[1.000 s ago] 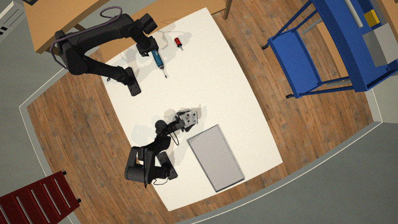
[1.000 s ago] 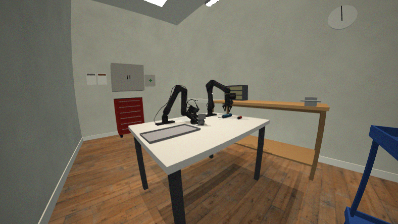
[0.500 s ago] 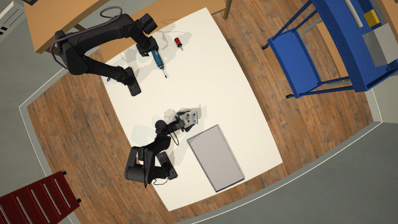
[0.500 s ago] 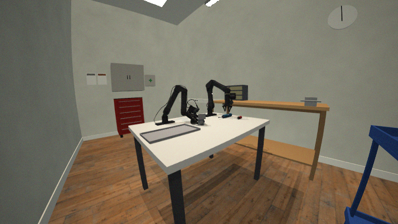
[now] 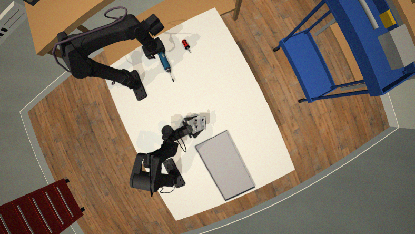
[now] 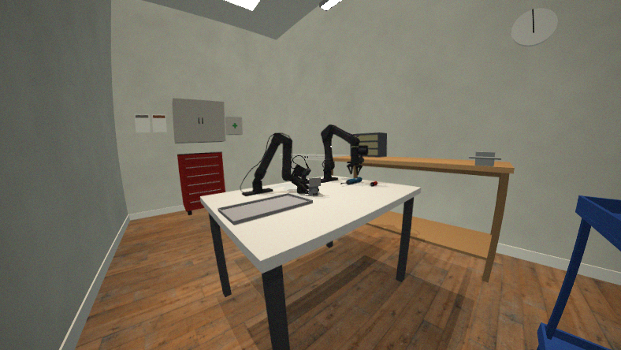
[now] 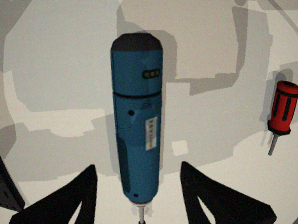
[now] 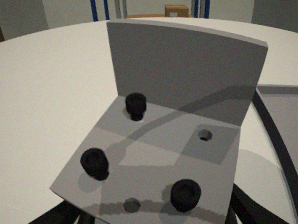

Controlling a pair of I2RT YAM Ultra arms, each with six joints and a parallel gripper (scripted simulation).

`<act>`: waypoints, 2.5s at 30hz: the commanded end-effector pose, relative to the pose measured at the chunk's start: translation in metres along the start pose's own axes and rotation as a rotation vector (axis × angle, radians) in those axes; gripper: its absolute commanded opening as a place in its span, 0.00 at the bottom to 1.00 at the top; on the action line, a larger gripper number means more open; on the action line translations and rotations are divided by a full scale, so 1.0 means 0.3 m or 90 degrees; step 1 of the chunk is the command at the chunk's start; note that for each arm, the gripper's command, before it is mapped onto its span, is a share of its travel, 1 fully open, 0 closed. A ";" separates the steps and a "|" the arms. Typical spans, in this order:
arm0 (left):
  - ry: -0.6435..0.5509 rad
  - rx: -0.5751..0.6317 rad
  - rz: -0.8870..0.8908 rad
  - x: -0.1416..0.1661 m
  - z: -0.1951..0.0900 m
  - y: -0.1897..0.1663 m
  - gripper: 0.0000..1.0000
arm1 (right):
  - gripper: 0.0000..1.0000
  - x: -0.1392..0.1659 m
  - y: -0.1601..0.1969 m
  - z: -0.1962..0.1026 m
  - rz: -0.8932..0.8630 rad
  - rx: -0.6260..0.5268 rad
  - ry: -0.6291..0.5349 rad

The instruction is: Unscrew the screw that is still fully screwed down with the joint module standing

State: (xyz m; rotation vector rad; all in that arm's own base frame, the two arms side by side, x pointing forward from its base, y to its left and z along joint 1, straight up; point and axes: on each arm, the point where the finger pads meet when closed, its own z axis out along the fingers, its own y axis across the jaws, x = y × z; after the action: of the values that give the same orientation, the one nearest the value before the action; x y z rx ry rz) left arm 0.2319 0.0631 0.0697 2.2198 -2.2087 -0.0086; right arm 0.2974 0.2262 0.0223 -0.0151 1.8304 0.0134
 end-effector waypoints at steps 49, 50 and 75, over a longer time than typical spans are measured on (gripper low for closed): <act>-0.008 0.029 0.005 -0.004 -0.054 -0.023 0.65 | 0.86 -0.032 0.006 -0.199 0.019 0.001 -0.011; -0.008 0.029 0.005 -0.004 -0.054 -0.023 0.65 | 0.86 -0.032 0.007 -0.199 0.019 0.001 -0.011; -0.008 0.029 0.005 -0.004 -0.054 -0.023 0.65 | 0.86 -0.130 0.025 -0.219 0.032 -0.002 -0.015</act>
State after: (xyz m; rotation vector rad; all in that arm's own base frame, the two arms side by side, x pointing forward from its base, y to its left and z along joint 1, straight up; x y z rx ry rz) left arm 0.2319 0.0631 0.0697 2.2198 -2.2087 -0.0086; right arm 0.2423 0.2293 0.0626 0.0173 1.8107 0.0653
